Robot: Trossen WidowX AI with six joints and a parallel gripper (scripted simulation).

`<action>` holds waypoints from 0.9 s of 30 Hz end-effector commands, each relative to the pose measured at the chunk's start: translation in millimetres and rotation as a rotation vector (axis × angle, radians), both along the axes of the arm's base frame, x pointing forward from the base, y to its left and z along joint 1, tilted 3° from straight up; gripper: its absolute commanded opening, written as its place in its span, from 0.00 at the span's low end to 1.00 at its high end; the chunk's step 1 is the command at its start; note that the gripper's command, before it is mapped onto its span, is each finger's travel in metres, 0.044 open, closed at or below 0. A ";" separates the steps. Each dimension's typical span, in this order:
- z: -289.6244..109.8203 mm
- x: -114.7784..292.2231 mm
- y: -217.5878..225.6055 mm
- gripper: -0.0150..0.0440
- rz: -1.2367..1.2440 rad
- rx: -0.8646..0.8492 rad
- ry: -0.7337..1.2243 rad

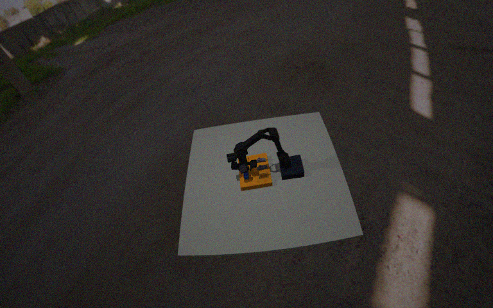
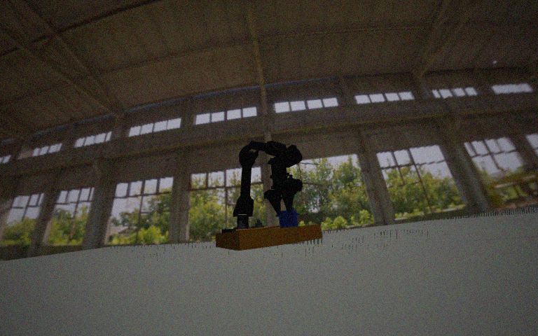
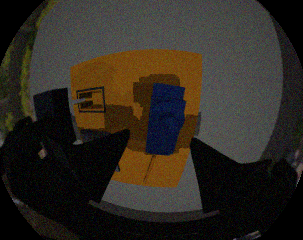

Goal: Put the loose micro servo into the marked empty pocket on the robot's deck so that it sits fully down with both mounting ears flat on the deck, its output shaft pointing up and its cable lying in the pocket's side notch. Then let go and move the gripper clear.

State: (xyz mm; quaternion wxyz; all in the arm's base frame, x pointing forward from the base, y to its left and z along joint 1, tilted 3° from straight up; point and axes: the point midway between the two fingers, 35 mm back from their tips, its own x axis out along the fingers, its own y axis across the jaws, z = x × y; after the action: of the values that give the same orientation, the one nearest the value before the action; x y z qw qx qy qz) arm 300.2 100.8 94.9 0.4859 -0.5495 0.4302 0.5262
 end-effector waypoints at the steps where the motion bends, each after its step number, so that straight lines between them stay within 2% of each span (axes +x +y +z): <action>1: -1.2 0.5 -0.4 0.64 -0.003 -0.004 -0.002; 6: -1.2 0.5 -0.4 0.42 -0.003 -0.004 -0.002; 11: -1.2 0.5 -0.4 0.37 -0.003 -0.004 -0.002; 14: 3.8 0.3 -0.5 0.25 -0.003 -0.004 -0.002; 20: 26.3 -7.0 -3.1 0.25 -0.003 -0.005 -0.001; 27: 27.7 -12.3 -4.8 0.25 -0.003 -0.005 -0.001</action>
State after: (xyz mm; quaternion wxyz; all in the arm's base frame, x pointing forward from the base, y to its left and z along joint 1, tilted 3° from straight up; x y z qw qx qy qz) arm 289.7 97.3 115.3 0.4806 -0.5466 0.4360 0.5293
